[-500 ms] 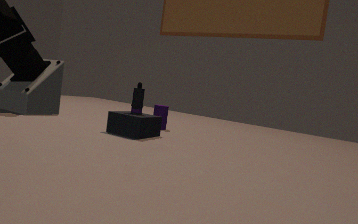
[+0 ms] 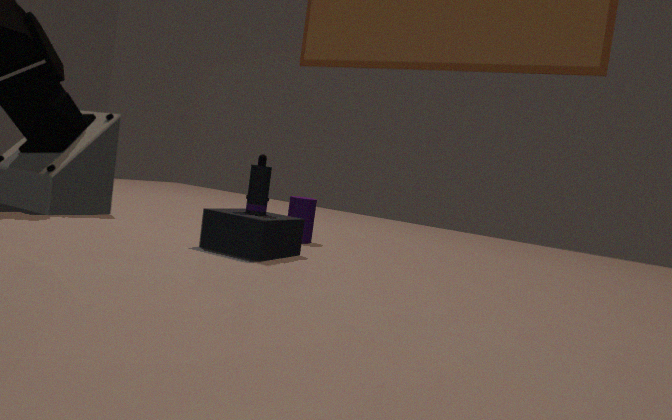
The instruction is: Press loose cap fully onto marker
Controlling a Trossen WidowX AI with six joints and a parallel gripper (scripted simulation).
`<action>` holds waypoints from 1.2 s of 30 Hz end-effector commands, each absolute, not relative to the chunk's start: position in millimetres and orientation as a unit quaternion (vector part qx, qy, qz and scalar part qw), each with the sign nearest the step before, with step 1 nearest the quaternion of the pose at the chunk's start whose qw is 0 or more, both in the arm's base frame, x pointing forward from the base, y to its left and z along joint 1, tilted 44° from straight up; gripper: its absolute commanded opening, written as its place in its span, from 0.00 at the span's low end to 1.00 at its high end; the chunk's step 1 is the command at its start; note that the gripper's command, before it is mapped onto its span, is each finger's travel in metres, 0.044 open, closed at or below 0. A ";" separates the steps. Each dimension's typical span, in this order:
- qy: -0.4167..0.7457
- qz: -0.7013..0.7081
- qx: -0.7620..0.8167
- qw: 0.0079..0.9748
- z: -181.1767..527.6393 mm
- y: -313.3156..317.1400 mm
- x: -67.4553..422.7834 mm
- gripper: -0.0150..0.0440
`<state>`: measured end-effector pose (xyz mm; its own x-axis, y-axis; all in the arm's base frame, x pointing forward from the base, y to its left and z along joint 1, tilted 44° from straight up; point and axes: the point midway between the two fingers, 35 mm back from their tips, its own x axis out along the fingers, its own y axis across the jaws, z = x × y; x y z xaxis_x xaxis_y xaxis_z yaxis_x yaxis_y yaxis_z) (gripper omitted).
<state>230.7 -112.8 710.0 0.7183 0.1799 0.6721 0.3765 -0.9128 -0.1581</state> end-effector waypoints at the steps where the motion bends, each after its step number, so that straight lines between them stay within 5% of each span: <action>1: -0.155 -0.389 -0.907 0.054 730.0 -72.1 181.1 0.68; 18: -0.163 -0.490 -0.803 -0.298 718.1 144.0 46.9 0.68; 36: -0.176 -0.409 -0.597 -0.667 562.8 350.7 90.7 0.68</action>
